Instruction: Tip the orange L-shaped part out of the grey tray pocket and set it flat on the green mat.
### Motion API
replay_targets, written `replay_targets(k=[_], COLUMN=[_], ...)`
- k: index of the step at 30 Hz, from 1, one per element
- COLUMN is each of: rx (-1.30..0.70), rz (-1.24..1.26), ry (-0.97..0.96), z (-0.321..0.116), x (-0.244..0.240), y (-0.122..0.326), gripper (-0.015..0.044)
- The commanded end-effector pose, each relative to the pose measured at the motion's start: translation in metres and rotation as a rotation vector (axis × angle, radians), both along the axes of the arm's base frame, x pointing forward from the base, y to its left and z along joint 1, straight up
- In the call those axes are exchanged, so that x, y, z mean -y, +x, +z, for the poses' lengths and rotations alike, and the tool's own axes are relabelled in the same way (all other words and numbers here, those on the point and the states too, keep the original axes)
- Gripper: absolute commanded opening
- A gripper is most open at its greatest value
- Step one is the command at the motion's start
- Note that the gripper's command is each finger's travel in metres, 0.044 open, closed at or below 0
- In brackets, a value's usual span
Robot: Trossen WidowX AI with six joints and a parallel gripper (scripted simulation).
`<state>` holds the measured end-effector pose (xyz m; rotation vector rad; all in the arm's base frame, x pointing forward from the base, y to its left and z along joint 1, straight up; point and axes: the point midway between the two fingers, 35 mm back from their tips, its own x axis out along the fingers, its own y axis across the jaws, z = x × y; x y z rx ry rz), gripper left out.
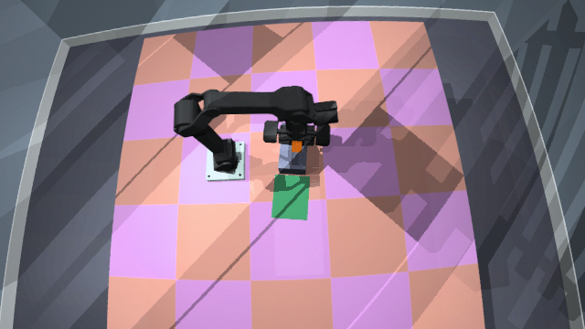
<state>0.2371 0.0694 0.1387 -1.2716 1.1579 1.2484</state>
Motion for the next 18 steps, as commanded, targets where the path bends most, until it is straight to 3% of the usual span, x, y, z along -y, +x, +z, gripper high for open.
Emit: replay_targets(k=[1, 18], rx=[0.004, 0.004], rz=[0.004, 0.004], ry=[0.005, 0.005], z=[0.009, 0.029], x=[-0.001, -0.001], y=[0.000, 0.000], gripper=[0.0000, 0.0000])
